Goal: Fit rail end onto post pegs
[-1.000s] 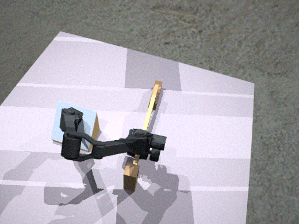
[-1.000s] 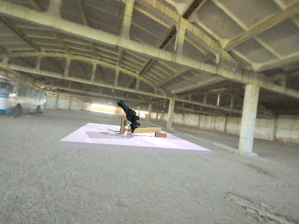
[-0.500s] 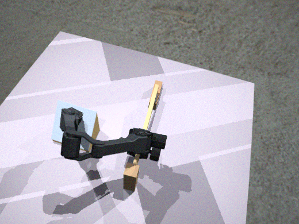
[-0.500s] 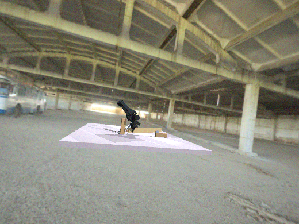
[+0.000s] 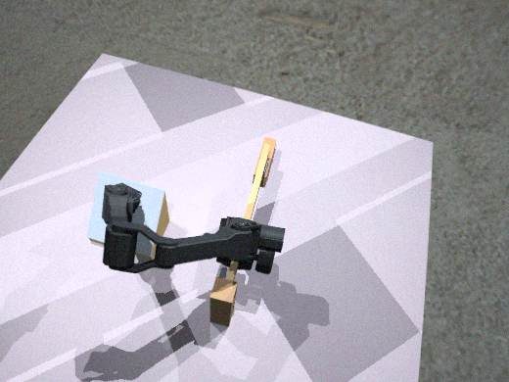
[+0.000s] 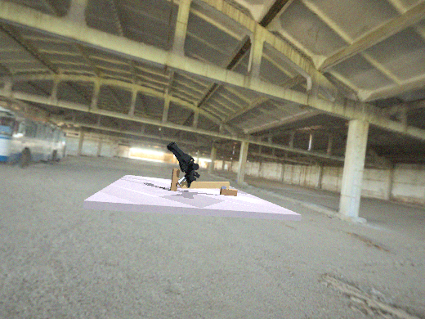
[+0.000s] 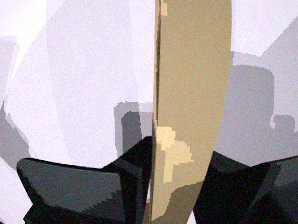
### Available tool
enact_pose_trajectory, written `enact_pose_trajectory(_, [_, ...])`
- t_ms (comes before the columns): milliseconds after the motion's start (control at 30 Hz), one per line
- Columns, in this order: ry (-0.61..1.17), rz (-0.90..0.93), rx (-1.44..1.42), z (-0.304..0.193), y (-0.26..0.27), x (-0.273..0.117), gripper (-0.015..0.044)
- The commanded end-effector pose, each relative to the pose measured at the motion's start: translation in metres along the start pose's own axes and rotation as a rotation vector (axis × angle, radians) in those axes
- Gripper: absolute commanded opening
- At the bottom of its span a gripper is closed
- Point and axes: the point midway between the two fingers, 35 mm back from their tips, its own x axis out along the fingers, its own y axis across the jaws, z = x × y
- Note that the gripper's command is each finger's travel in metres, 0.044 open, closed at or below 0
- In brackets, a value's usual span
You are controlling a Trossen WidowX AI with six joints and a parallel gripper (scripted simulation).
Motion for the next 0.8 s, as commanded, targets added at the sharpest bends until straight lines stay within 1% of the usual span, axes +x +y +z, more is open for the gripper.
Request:
enact_pose_trajectory(0, [-0.011, -0.010, 0.001, 0.003, -0.002, -0.005, 0.0000])
enact_pose_trajectory(767, [-0.011, -0.010, 0.001, 0.002, -0.003, -0.017, 0.0000])
